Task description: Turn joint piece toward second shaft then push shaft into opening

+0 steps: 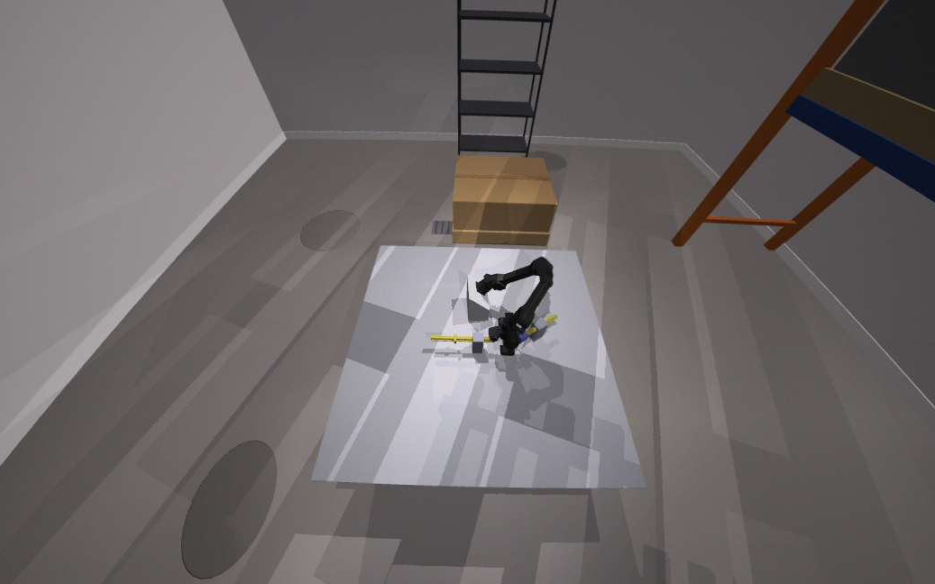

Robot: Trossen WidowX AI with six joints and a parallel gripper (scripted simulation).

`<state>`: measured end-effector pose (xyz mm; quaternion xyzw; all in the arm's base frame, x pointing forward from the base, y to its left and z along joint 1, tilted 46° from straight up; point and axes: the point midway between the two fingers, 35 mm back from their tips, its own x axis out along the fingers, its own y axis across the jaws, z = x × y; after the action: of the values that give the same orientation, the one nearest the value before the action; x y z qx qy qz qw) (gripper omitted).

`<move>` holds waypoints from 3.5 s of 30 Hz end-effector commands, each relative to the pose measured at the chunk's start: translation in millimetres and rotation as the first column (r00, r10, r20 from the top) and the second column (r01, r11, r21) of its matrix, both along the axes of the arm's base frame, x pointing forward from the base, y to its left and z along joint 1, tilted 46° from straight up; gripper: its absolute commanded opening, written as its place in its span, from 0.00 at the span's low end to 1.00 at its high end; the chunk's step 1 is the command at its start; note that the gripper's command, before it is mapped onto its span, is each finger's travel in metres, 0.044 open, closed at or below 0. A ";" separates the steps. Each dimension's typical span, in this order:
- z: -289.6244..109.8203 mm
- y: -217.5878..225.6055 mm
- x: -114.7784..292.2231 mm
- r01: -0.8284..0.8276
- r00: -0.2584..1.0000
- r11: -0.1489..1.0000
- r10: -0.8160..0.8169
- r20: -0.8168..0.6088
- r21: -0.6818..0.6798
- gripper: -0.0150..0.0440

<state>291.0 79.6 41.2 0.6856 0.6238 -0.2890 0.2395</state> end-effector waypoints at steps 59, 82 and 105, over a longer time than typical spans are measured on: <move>86.8 -97.6 -0.8 -0.586 0.479 0.751 0.624 0.617 -0.305 1.00; 108.2 -120.0 -7.8 -0.649 0.209 0.618 0.706 0.677 -0.444 0.91; -18.9 -201.9 -1.4 -0.418 0.787 0.894 0.446 0.427 -0.163 0.25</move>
<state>292.4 -110.4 43.6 0.5411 0.6840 -0.0368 0.4878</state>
